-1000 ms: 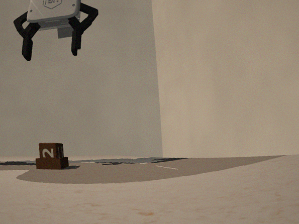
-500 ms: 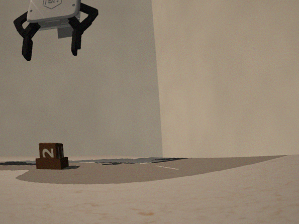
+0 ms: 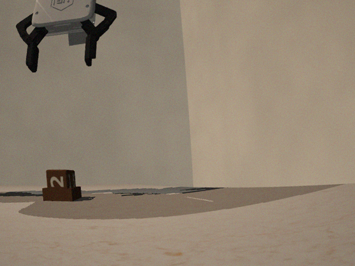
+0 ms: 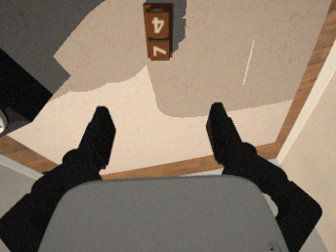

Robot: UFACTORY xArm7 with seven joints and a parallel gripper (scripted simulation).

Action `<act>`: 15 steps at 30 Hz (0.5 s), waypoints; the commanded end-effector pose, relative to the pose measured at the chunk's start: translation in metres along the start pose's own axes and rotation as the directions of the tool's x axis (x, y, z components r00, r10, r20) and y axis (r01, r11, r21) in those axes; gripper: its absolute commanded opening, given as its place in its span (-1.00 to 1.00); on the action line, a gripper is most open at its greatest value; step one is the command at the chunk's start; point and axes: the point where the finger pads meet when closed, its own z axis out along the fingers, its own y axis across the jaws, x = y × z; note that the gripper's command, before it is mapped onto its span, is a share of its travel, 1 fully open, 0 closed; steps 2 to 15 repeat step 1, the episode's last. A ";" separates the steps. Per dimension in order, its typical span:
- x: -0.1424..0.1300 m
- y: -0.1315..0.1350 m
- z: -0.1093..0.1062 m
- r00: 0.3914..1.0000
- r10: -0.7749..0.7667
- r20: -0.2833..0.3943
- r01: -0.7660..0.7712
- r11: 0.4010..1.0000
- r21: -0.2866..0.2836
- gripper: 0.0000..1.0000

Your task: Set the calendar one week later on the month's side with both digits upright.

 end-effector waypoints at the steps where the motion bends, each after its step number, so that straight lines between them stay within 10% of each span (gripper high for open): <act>1: 0.000 0.001 -0.001 1.000 0.000 -0.001 0.000 1.000 -0.004 1.00; 15: 0.000 0.001 -0.001 1.000 0.000 -0.001 0.000 1.000 -0.004 1.00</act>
